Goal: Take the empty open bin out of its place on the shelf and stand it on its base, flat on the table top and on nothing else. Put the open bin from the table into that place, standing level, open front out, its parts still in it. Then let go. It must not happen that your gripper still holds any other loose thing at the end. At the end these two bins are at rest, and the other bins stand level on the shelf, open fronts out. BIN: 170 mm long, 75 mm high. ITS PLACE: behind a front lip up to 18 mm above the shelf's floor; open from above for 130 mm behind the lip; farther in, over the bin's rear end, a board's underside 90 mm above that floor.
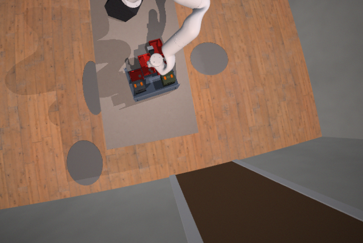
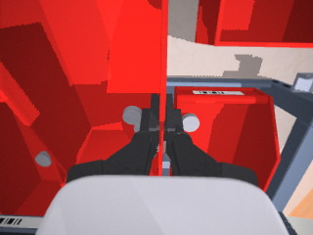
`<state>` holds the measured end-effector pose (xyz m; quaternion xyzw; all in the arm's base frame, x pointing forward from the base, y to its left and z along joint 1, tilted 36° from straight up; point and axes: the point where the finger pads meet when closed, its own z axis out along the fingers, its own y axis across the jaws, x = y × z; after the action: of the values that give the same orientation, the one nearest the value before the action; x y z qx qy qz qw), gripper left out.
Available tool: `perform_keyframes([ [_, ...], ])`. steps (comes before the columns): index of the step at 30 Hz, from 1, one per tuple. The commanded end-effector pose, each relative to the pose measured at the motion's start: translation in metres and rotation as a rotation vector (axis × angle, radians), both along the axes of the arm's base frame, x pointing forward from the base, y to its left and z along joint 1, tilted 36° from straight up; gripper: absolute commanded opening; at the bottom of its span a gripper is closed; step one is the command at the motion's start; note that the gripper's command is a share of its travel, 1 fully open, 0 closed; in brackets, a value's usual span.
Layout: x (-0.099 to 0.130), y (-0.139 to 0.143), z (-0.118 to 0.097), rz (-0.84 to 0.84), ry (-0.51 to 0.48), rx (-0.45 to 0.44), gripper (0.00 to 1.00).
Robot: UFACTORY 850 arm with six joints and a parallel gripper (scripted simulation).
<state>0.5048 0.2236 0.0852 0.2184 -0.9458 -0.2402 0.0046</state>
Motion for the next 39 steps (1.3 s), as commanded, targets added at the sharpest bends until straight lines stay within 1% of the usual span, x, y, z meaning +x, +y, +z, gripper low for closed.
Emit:
perform_keyframes([
  [1, 0.0007, 0.0, 0.0004, 0.0, -0.001, 0.0, 0.0],
  [23, 0.0012, 0.0002, 0.0004, -0.001, -0.003, 0.001, 0.0],
  [39, 0.0065, 0.0026, 0.0013, -0.013, -0.023, 0.011, 0.0],
])
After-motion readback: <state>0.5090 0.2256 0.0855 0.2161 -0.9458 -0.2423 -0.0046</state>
